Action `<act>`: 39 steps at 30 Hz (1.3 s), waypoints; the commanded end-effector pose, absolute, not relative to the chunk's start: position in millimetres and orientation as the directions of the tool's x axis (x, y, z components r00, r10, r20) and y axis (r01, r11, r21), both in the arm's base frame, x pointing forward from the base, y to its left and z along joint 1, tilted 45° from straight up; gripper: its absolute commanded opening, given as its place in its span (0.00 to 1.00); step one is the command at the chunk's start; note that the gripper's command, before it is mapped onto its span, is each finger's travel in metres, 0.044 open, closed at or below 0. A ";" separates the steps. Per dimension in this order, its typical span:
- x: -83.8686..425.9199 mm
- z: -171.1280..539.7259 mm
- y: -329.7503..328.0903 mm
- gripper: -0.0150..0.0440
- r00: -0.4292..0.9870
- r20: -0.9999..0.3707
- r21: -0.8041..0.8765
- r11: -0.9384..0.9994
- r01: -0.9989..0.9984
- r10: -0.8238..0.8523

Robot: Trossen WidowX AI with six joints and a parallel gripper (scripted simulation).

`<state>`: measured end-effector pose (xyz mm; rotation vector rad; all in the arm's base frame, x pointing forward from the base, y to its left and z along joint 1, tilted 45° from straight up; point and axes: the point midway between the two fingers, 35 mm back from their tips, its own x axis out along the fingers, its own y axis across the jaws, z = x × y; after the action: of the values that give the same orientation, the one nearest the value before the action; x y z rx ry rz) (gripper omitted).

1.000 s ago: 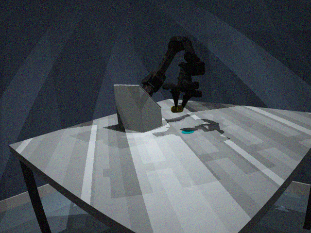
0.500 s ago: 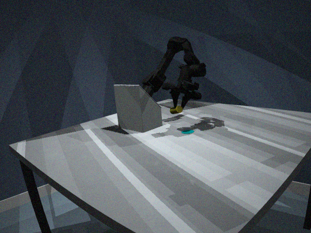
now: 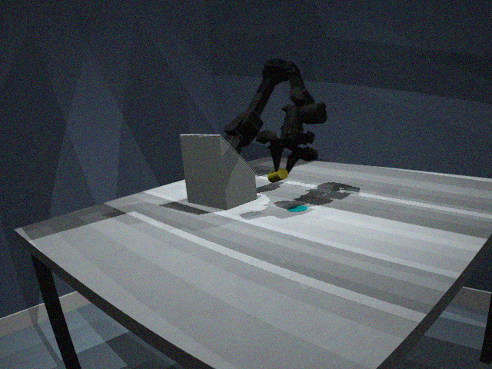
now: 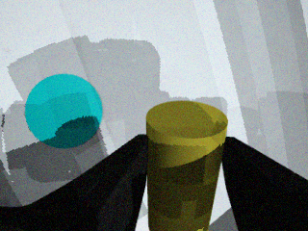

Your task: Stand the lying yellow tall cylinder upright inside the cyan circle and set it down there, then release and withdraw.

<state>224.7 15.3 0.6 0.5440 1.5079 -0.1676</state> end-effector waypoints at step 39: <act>223.7 -2.2 15.8 0.43 0.241 -0.970 0.145 0.858 0.492 0.025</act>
<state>225.0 16.0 -2.2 0.4766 1.3224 -0.3216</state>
